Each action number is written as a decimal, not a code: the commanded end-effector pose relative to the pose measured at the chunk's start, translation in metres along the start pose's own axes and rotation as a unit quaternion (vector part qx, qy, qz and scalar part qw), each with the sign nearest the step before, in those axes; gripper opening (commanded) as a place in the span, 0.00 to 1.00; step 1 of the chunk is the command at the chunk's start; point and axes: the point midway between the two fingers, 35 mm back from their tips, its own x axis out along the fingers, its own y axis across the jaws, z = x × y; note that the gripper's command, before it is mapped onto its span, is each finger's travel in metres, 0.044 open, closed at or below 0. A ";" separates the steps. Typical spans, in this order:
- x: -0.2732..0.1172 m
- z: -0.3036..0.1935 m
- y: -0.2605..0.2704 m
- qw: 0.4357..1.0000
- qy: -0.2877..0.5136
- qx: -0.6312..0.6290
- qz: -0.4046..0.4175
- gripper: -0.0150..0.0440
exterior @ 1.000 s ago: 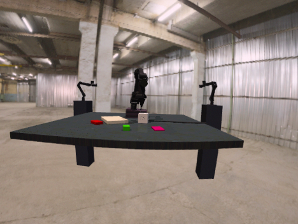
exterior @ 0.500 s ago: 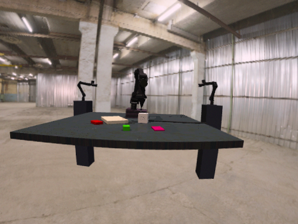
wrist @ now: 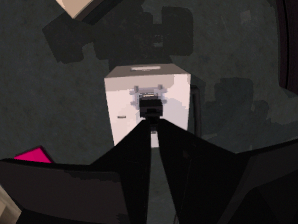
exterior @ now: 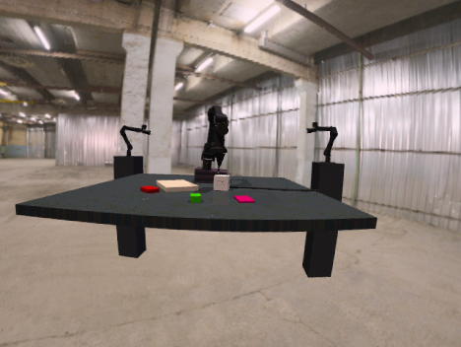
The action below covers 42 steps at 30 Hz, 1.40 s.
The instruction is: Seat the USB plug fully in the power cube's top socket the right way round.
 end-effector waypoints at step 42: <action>0.006 -0.002 0.000 1.000 0.008 -0.005 -0.001 0.25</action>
